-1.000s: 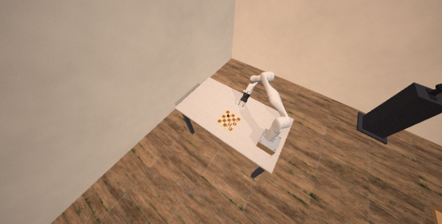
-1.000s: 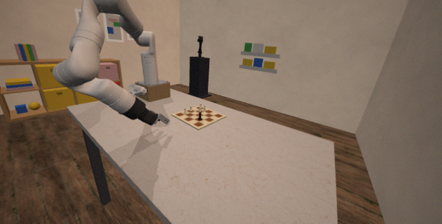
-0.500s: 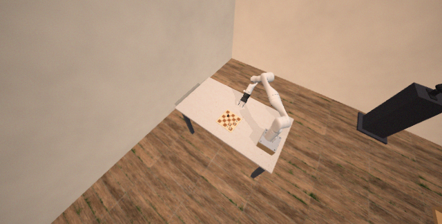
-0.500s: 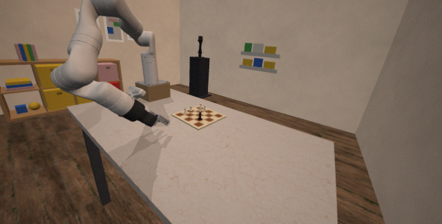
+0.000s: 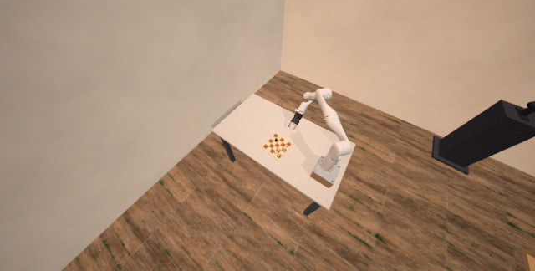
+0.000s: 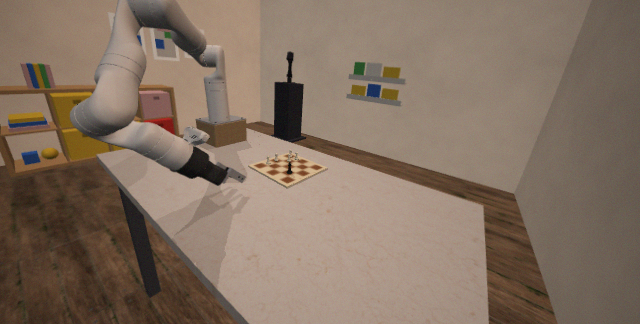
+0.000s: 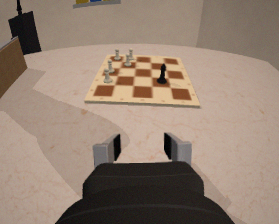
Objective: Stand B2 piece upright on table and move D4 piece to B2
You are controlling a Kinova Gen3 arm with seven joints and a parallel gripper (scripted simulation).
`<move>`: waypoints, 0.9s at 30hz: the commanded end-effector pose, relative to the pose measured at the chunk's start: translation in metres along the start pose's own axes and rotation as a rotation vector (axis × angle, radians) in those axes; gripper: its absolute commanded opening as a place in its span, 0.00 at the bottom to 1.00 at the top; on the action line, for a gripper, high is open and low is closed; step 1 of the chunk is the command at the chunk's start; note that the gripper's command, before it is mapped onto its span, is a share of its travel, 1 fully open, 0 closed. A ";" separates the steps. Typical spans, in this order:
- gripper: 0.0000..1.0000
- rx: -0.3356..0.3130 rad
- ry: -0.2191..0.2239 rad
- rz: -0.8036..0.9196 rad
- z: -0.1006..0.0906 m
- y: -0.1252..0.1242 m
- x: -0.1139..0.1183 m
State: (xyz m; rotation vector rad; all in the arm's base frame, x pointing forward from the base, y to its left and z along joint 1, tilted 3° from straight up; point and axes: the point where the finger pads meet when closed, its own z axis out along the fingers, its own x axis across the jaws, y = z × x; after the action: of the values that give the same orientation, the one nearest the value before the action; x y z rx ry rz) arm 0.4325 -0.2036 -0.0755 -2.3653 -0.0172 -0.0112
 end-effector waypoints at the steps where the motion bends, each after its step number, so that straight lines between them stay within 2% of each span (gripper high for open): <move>1: 1.00 0.000 0.001 -0.001 -0.001 0.000 0.000; 27: 1.00 0.047 0.021 0.035 0.002 0.004 0.003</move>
State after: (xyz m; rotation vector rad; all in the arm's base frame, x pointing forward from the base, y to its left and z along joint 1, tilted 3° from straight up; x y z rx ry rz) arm 0.4358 -0.2040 -0.0790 -2.3189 0.0313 -0.0170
